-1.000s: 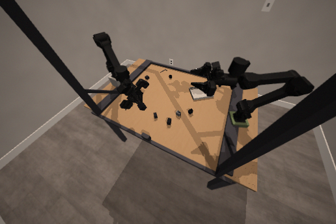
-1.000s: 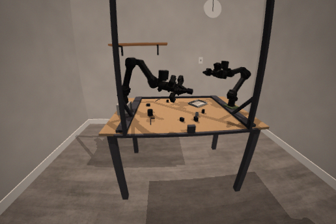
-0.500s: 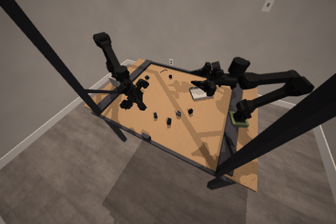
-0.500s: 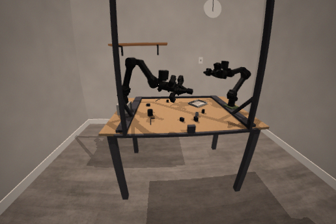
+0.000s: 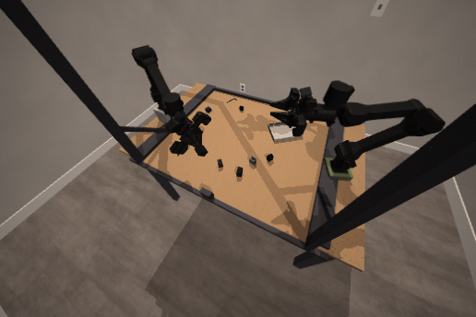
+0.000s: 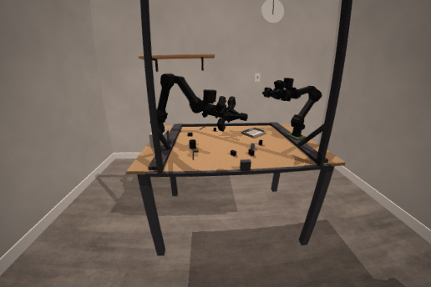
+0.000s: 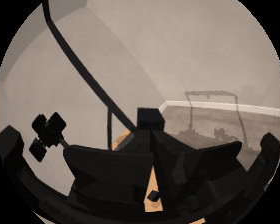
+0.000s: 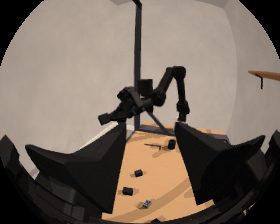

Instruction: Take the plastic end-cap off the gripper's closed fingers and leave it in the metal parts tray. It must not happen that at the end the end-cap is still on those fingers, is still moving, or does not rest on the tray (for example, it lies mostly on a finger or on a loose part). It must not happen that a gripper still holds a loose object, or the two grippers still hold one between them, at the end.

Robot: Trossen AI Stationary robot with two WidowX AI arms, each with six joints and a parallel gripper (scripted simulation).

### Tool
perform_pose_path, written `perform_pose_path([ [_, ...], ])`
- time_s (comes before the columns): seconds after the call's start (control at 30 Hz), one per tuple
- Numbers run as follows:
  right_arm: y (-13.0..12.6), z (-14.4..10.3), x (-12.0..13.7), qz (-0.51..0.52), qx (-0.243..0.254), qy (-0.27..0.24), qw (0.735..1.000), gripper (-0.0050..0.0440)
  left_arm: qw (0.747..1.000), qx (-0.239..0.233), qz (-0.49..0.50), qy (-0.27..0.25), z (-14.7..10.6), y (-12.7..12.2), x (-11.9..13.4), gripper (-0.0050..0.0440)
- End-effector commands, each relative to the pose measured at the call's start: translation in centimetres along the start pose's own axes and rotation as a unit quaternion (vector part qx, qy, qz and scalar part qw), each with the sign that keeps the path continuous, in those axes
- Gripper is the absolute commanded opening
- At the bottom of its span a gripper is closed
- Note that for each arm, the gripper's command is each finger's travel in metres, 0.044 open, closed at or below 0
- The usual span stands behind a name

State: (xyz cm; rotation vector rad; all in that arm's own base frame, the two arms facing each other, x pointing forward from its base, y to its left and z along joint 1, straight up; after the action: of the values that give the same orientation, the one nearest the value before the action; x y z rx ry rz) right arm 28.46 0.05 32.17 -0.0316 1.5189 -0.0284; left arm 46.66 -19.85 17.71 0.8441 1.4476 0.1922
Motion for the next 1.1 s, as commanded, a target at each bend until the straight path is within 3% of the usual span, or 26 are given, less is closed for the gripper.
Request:
perform_pose_path([
  [0.0,0.2,0.6,-1.4,-0.028,-0.003,-0.007,1.000,0.0215,1.000,-0.009,-0.003,-0.014,-0.1,0.9,-1.2,0.0000],
  [0.23,0.9,2.8,-2.2,-0.131,-0.020,0.023,0.991,0.0215,1.000,-0.009,-0.003,-0.014,-0.1,0.9,-1.2,0.0000],
  [0.47,2.0,5.7,-2.5,-0.261,-0.050,0.061,0.962,0.0215,1.000,-0.009,-0.003,-0.014,-0.1,0.9,-1.2,0.0000],
  [0.73,3.5,8.9,-2.5,-0.399,-0.094,0.090,0.908,0.0215,1.000,-0.009,-0.003,-0.014,-0.1,0.9,-1.2,0.0000],
  [0.8,3.5,8.9,-2.5,-0.399,-0.094,0.090,0.908,0.0215,1.000,-0.009,-0.003,-0.014,-0.1,0.9,-1.2,0.0000],
  [1.07,5.2,12.1,-1.9,-0.527,-0.147,0.106,0.830,0.0215,1.000,-0.009,-0.003,-0.014,-0.1,0.9,-1.2,0.0000],
])
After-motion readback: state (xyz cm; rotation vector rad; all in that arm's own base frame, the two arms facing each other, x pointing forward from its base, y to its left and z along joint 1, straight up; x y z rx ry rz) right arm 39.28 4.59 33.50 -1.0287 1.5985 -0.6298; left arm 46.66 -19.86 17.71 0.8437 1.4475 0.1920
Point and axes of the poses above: on each arm, the point midway between the two fingers, 35 mm back from their tips, its own z axis out along the fingers, its own y axis across the jaws, x = y × z, the point moved 3 cm from there along -z, back along the fingers, and after that the axes turned 2 degrees about -z, right-handed, at the moved point
